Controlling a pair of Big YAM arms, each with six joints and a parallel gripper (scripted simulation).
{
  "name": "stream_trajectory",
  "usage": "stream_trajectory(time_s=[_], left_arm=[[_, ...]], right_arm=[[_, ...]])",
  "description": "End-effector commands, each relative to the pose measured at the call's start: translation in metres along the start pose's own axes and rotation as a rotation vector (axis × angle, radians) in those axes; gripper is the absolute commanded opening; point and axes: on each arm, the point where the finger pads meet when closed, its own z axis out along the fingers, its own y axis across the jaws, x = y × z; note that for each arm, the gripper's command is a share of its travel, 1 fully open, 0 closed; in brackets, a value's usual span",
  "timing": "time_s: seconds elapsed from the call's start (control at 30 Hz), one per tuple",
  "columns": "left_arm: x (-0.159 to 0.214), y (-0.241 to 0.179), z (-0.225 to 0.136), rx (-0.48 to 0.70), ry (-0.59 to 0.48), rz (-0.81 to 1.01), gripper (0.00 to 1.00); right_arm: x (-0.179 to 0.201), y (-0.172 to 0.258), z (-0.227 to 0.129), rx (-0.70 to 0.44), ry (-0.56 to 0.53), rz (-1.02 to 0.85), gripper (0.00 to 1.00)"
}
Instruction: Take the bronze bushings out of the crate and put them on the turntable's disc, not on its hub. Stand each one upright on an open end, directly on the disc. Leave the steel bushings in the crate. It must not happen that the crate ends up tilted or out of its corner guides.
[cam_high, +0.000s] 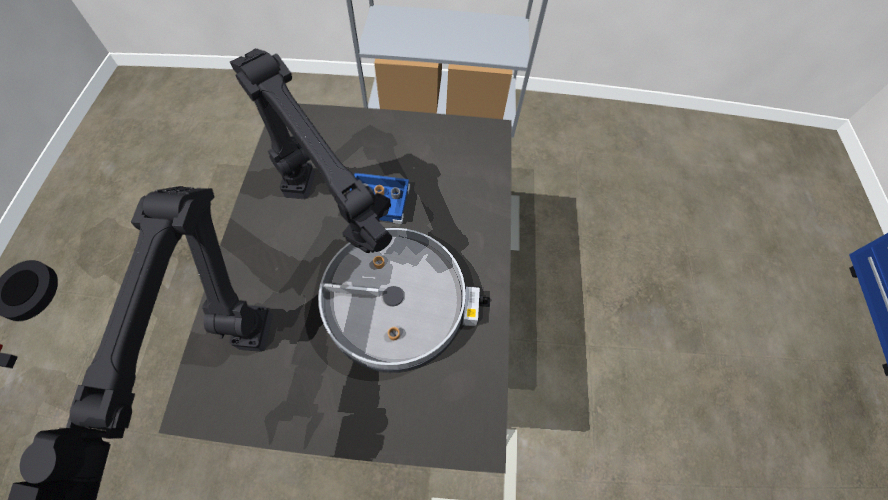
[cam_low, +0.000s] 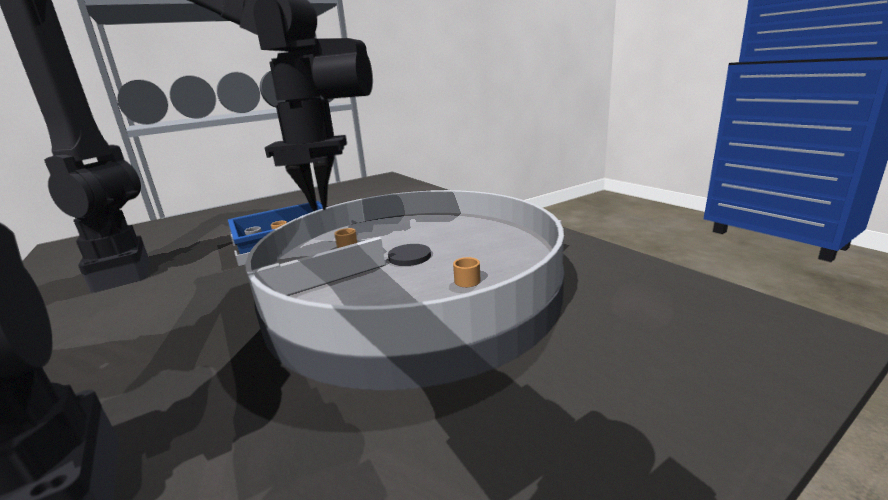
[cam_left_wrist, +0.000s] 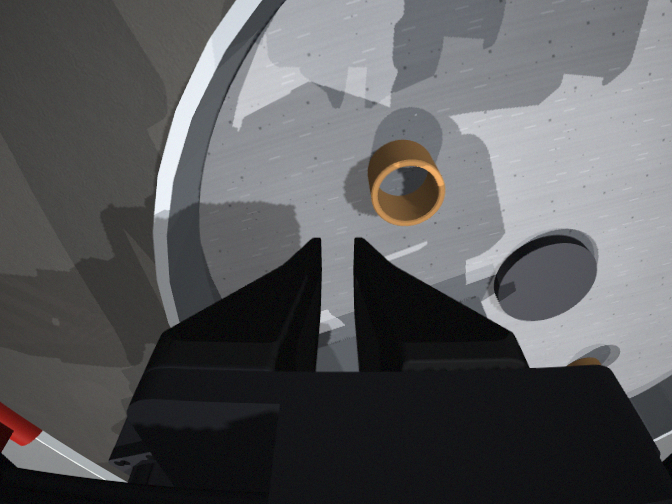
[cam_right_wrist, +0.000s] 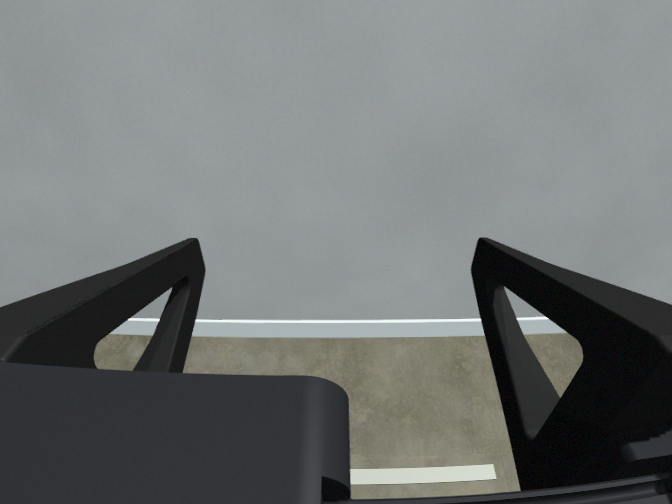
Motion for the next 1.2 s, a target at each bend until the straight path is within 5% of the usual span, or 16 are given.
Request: stream_trajectory(time_s=[0.0, 0.33, 0.53, 1.17], left_arm=[[-0.054, 0.022, -0.013, 0.015, -0.001, -0.006, 0.13], [-0.196, 0.100, -0.012, 0.007, -0.002, -0.006, 0.13], [-0.236, 0.121, -0.011, 0.004, -0.002, -0.006, 0.13], [-0.246, 0.118, -0.017, 0.024, -0.011, 0.004, 0.13]], right_arm=[[-0.050, -0.001, 0.001, 0.005, -0.093, -0.010, 1.00], [-0.050, -0.001, 0.001, 0.005, -0.093, -0.010, 1.00], [-0.050, -0.001, 0.001, 0.005, -0.093, -0.010, 1.00], [-0.050, -0.001, 0.001, 0.005, -0.093, -0.010, 1.00]])
